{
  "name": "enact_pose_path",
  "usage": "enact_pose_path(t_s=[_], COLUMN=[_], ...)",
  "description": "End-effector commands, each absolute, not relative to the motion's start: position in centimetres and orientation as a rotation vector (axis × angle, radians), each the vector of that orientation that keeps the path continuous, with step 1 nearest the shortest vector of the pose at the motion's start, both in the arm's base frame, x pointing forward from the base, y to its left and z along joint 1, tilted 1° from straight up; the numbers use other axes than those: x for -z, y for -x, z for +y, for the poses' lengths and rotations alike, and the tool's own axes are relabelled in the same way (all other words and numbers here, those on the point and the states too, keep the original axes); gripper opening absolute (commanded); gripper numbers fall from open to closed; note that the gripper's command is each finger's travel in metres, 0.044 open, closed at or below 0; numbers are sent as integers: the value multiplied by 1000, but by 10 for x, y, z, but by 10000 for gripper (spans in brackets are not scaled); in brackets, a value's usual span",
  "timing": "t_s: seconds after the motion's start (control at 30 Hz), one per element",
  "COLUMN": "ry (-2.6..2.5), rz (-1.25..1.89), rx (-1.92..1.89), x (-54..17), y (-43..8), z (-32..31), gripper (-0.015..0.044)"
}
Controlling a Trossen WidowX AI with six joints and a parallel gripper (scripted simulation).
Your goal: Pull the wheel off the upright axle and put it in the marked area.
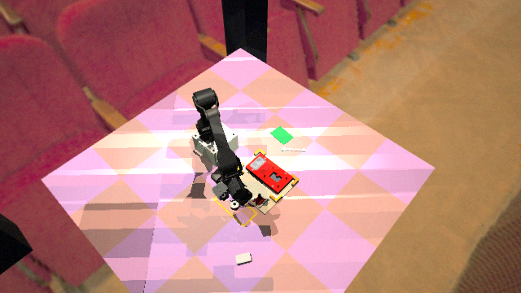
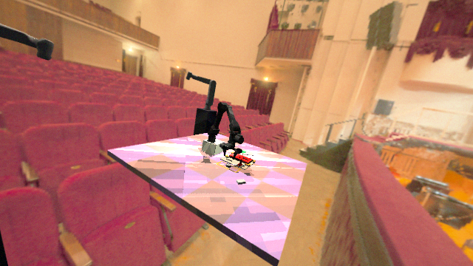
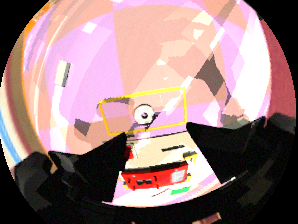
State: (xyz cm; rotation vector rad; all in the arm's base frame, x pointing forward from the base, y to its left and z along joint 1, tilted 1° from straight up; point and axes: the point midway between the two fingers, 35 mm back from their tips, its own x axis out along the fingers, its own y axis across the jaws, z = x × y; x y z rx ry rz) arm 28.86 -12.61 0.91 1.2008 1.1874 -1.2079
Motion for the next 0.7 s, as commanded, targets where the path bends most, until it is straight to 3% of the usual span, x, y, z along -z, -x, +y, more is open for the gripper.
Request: enact_pose_path(t_s=[0.0,0.3,0.67], ry=[-1202,-1200,-1200], rz=[1176,1179,1180], rx=[1202,1203,1203], x=[-26,-51,-51], y=[-272,-220,-219], z=[-118,-96,-95], gripper=[440,440,440])
